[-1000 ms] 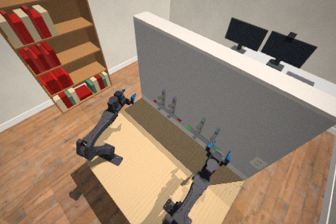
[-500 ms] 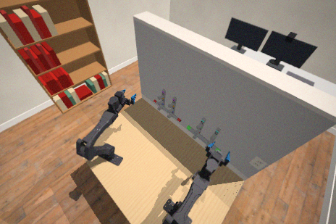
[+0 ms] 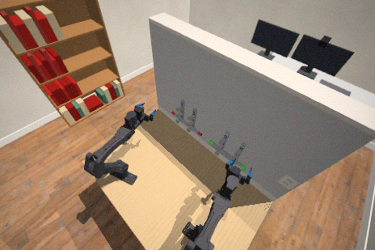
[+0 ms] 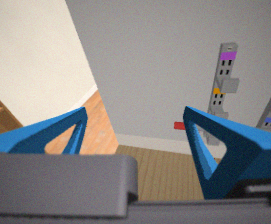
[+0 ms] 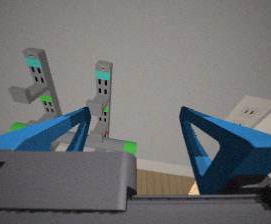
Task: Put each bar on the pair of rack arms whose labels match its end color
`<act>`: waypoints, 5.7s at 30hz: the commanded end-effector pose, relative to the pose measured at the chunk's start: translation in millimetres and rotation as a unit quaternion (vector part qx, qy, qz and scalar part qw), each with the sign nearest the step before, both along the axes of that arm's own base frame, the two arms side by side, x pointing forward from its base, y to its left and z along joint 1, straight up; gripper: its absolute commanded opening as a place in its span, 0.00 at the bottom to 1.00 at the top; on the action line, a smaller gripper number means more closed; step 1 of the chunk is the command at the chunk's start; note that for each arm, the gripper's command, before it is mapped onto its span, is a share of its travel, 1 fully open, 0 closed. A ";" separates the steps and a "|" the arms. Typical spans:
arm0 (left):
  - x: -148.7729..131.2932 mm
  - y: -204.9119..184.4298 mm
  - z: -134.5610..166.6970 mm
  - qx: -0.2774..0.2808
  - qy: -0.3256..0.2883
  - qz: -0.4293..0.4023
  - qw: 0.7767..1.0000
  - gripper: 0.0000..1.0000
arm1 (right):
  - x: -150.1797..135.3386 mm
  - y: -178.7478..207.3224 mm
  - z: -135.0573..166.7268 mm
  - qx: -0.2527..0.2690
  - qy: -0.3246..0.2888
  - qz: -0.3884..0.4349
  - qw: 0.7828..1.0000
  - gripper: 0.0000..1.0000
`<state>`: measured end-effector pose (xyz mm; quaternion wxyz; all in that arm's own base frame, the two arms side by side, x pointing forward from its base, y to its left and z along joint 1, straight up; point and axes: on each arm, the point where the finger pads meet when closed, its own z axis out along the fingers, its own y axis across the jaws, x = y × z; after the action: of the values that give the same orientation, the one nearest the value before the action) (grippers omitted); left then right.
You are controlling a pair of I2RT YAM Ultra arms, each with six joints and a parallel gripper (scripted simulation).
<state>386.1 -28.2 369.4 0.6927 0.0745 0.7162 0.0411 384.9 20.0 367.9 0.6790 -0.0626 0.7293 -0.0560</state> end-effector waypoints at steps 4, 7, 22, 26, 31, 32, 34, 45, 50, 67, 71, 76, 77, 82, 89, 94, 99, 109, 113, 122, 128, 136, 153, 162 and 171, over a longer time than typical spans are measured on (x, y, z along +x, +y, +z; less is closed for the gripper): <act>-1.8 -9.4 7.2 0.045 -0.034 -0.002 0.998 1.00 | -5.2 6.1 8.7 -0.046 -0.027 -0.005 0.999 1.00; -1.6 -14.9 3.5 0.064 -0.038 -0.006 0.997 1.00 | -5.6 9.7 5.0 -0.065 -0.026 -0.005 0.998 1.00; -0.5 -38.8 -12.5 0.149 -0.053 -0.023 0.987 1.00 | -7.4 25.2 -11.0 -0.151 -0.025 -0.004 0.988 1.00; -0.2 -46.2 -17.4 0.175 -0.058 -0.029 0.982 1.00 | -7.9 30.0 -15.9 -0.177 -0.024 -0.004 0.984 1.00; 0.1 -53.6 -22.4 0.201 -0.063 -0.034 0.977 1.00 | -8.5 34.7 -20.9 -0.204 -0.023 -0.004 0.979 1.00; 0.1 -53.6 -22.4 0.201 -0.063 -0.034 0.977 1.00 | -8.5 34.7 -20.9 -0.204 -0.023 -0.004 0.979 1.00; 0.3 -57.2 -24.8 0.214 -0.065 -0.037 0.974 1.00 | -8.7 37.1 -23.3 -0.218 -0.023 -0.004 0.976 1.00; 1.2 -77.5 -38.4 0.286 -0.078 -0.052 0.954 1.00 | -10.2 50.2 -36.9 -0.291 -0.021 -0.004 0.957 1.00; 1.4 -83.0 -42.1 0.306 -0.082 -0.056 0.947 1.00 | -10.7 53.8 -40.6 -0.311 -0.020 -0.004 0.950 1.00; 2.7 -110.6 -60.6 0.400 -0.099 -0.076 0.908 1.00 | -12.7 71.7 -59.1 -0.407 -0.017 -0.003 0.913 1.00; 3.0 -117.9 -65.5 0.424 -0.103 -0.081 0.896 1.00 | -13.2 76.5 -64.0 -0.431 -0.017 -0.003 0.902 1.00; 3.4 -127.1 -71.7 0.454 -0.108 -0.087 0.880 1.00 | -13.9 82.5 -70.2 -0.462 -0.016 -0.003 0.887 1.00; 3.5 -129.0 -72.9 0.459 -0.109 -0.088 0.877 1.00 | -14.1 83.7 -71.4 -0.468 -0.015 -0.003 0.884 1.00; 3.8 -136.3 -77.8 0.482 -0.113 -0.093 0.864 1.00 | -14.6 88.4 -76.3 -0.491 -0.015 -0.003 0.871 1.00; 4.3 -147.4 -85.2 0.515 -0.119 -0.100 0.843 1.00 | -15.4 95.6 -83.7 -0.525 -0.013 -0.002 0.851 1.00; 4.7 -156.6 -91.4 0.542 -0.123 -0.106 0.825 1.00 | -16.1 101.6 -89.9 -0.552 -0.012 -0.002 0.834 1.00; 5.1 -163.9 -96.3 0.562 -0.127 -0.110 0.810 1.00 | -16.7 106.3 -94.8 -0.573 -0.012 -0.002 0.819 1.00; 5.8 -180.5 -107.4 0.605 -0.134 -0.119 0.775 1.00 | -17.9 117.1 -105.9 -0.618 -0.010 -0.002 0.786 1.00; 6.1 -187.8 -112.3 0.624 -0.137 -0.123 0.760 1.00 | -18.4 121.9 -110.8 -0.636 -0.009 -0.002 0.771 1.00; 6.3 -191.5 -114.8 0.632 -0.138 -0.125 0.752 1.00 | -16.5 124.3 -117.7 -0.645 -0.009 -0.001 0.764 1.00; 6.3 -191.5 -114.8 0.632 -0.138 -0.125 0.752 1.00 | -13.8 124.3 -123.0 -0.645 -0.009 -0.001 0.764 1.00; 6.3 -191.5 -114.8 0.632 -0.138 -0.125 0.752 1.00 | -11.1 124.3 -127.4 -0.645 -0.009 -0.001 0.764 1.00; 6.3 -191.5 -114.8 0.632 -0.138 -0.125 0.752 1.00 | -4.4 124.4 -135.2 -0.645 -0.009 -0.001 0.764 1.00; 6.3 -191.5 -114.8 0.632 -0.138 -0.125 0.752 1.00 | -0.4 124.5 -143.6 -0.645 -0.009 -0.001 0.764 1.00; 6.3 -191.5 -114.8 0.632 -0.138 -0.125 0.752 1.00 | 2.7 124.5 -149.8 -0.645 -0.009 -0.001 0.764 1.00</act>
<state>391.6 -217.4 240.0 0.5631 0.5933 0.4114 0.4020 385.4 146.7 212.9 0.4709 -0.4986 0.5154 -0.5138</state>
